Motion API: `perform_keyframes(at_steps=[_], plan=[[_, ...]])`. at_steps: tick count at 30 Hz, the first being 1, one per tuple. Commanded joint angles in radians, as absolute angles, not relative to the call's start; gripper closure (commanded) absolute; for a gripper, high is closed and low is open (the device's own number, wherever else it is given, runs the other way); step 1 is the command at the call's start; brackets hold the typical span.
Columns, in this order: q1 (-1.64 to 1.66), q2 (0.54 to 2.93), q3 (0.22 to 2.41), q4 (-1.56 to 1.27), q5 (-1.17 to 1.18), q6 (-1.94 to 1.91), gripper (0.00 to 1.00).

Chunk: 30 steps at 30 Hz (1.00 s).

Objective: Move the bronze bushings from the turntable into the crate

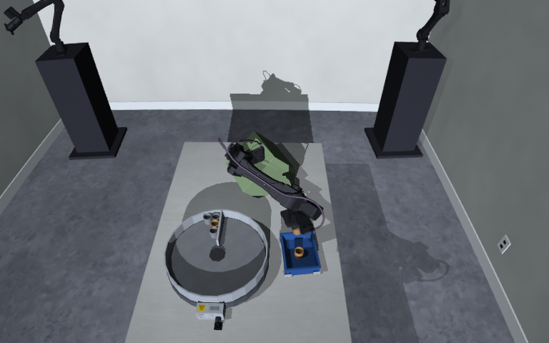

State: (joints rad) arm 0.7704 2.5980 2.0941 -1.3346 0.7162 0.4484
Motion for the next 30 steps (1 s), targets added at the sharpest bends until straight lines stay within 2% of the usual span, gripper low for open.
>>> perform_keyframes(at_steps=[1,30], plan=[[0.821,2.581,2.139,-1.35,0.719,0.454,1.0],[0.835,2.61,2.156,-1.356,0.709,0.473,1.0]])
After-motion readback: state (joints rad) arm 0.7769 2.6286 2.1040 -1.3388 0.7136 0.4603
